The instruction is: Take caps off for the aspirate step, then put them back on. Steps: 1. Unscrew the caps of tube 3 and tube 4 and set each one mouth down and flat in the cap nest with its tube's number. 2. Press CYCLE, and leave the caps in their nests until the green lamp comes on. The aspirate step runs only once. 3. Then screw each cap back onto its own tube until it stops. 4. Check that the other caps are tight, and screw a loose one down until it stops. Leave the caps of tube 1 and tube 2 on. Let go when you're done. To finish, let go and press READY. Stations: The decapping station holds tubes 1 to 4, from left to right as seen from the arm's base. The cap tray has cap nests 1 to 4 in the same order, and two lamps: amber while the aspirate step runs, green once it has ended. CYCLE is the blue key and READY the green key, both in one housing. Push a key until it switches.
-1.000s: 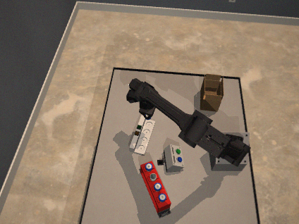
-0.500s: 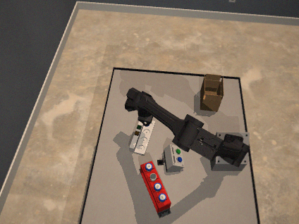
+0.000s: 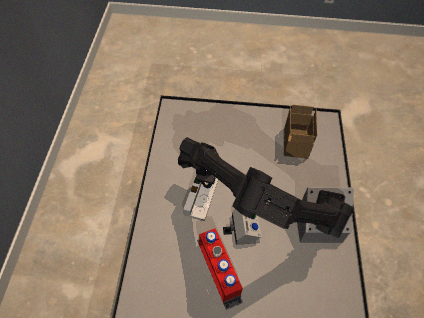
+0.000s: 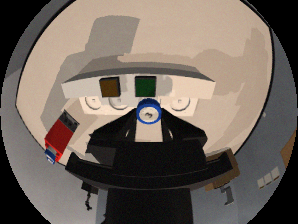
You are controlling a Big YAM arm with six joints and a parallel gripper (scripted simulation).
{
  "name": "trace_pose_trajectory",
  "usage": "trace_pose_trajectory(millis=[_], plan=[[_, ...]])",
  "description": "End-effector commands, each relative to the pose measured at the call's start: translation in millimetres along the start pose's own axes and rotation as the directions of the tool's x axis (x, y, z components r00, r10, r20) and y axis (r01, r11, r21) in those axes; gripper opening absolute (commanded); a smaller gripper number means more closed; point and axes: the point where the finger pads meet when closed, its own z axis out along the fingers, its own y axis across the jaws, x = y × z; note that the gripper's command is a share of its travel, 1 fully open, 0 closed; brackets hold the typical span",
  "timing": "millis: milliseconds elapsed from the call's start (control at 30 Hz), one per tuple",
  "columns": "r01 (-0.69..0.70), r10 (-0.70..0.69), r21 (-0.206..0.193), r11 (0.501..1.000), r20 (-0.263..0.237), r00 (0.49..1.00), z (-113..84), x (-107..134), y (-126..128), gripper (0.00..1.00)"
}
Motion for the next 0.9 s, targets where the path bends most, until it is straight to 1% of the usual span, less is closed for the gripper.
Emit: trace_pose_trajectory(millis=[0,67,100,167,200,300,367,400,867], plan=[[-0.023,0.023,0.0,1.0,-0.011,1.0,24.6,3.9,-0.1,0.0],[-0.023,0.023,0.0,1.0,-0.011,1.0,24.7,3.9,-0.1,0.0],[-0.04,0.04,-0.005,0.999,0.015,0.999,13.2,0.5,-7.4,0.0],[-0.04,0.04,-0.005,0.999,0.015,0.999,13.2,0.5,-7.4,0.0],[-0.018,0.017,0.003,1.0,0.054,0.998,-2.5,-15.2,-2.7,0.0],[0.0,0.0,0.007,1.0,0.042,0.999,3.2,-15.6,4.3,0.0],[-0.014,0.014,0.004,1.0,0.021,1.0,13.0,-9.2,-1.2,0.0],[-0.017,0.017,0.003,1.0,0.018,1.0,14.6,-8.1,-2.2,0.0],[-0.017,0.017,0.002,1.0,0.002,1.0,21.6,-2.0,-1.4,0.0]])
